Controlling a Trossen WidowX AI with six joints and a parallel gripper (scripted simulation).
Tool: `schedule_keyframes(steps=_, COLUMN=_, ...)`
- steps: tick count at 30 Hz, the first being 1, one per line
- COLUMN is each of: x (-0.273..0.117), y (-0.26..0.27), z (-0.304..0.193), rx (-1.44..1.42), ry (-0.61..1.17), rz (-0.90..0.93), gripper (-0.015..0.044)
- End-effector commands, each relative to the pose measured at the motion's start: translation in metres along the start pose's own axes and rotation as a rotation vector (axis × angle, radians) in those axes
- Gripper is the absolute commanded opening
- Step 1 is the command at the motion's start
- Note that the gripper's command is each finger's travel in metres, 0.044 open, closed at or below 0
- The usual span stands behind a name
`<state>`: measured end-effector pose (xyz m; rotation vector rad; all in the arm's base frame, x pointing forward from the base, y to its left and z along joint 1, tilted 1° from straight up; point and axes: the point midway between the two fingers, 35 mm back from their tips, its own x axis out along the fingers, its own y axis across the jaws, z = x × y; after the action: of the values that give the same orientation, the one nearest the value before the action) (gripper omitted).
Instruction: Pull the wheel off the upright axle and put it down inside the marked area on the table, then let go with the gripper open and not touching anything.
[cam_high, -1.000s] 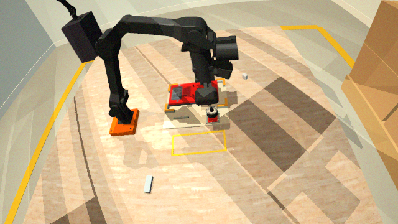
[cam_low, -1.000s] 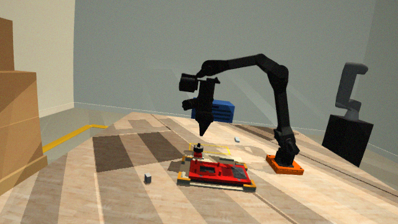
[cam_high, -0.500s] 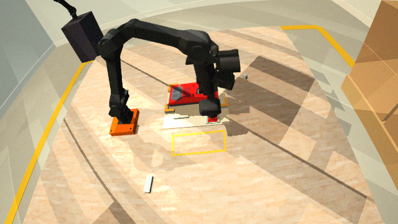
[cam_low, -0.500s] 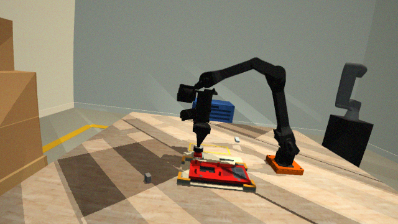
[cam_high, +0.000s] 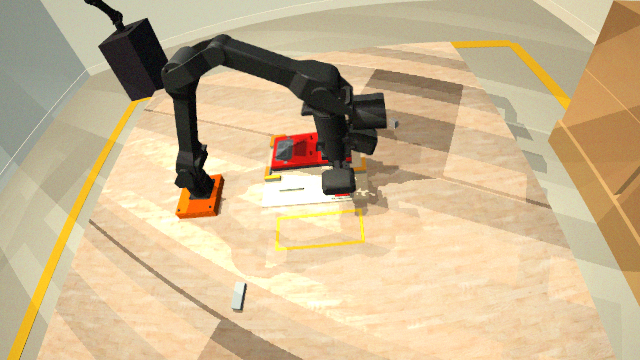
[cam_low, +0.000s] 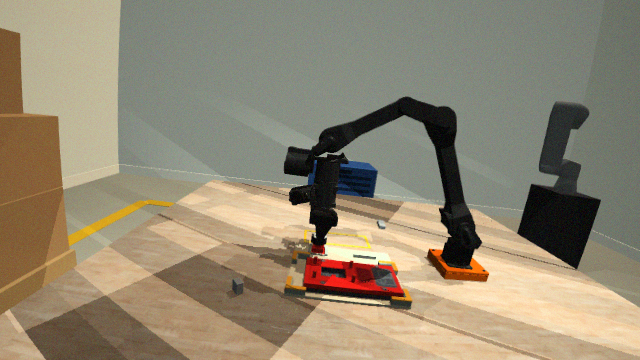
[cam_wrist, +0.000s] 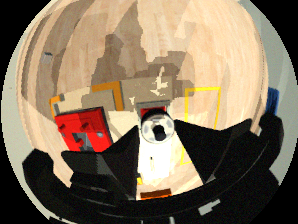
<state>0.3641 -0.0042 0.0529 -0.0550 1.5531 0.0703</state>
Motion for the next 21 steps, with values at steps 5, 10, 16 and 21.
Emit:
schedule_keyframes(steps=5, x=-0.0002, y=0.0, z=-0.0001, rx=0.0, ry=0.001, rz=0.0, gripper=0.0142)
schedule_keyframes(steps=10, x=-0.0011, y=0.0, z=-0.0001, rx=0.0, ry=0.001, rz=0.0, gripper=0.001)
schedule_keyframes(steps=16, x=-0.003, y=0.0, z=0.0001, rx=0.0, ry=0.001, rz=0.0, gripper=0.0)
schedule_keyframes(steps=21, x=-0.0046, y=0.0, z=0.0001, rx=0.0, ry=0.001, rz=0.0, gripper=0.0)
